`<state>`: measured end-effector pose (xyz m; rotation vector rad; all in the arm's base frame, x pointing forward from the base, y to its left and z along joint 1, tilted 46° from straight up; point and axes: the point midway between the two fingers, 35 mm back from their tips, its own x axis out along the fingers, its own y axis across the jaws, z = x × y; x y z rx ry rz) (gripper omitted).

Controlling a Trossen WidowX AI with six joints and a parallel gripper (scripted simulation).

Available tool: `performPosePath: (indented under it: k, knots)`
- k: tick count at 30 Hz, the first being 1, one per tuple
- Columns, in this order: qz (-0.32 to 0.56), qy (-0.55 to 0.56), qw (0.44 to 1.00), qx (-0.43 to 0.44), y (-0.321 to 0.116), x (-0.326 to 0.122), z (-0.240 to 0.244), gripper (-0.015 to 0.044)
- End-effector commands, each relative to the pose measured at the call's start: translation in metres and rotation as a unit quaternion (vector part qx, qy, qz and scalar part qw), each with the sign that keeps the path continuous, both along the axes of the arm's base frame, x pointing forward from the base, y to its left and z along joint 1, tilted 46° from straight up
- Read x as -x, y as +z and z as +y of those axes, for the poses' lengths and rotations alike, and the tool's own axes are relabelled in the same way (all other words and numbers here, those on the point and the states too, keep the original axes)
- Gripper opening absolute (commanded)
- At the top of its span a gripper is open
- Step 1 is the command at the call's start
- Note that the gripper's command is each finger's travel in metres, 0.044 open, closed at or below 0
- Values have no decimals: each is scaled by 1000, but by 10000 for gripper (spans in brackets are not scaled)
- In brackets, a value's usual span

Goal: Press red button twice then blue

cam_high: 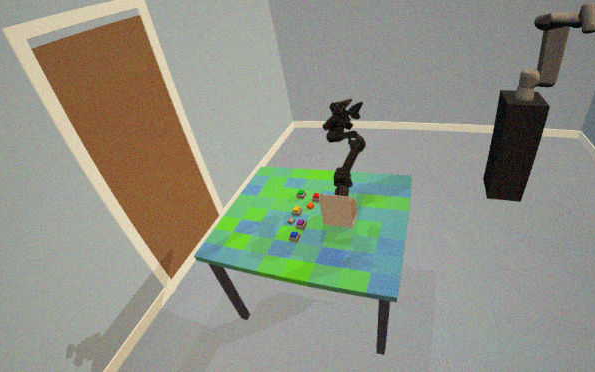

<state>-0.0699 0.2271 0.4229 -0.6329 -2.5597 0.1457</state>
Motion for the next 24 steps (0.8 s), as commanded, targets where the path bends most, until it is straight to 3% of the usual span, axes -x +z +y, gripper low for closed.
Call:
performPosePath:
  k: [1, 5, 7, 11, 17, 24]
  knots:
    - [5, -2, 1000, 5, 0, -2, 2, 400]
    - [124, -52, 983, 127, -3, -48, 39, 400]
    - [230, -97, 945, 212, -14, -93, 64, 400]
    - [355, -147, 878, 286, -33, -147, 83, 400]
    - [545, -213, 730, 353, -77, -227, 92, 400]
    - [732, -280, 513, 351, -144, -309, 66, 400]
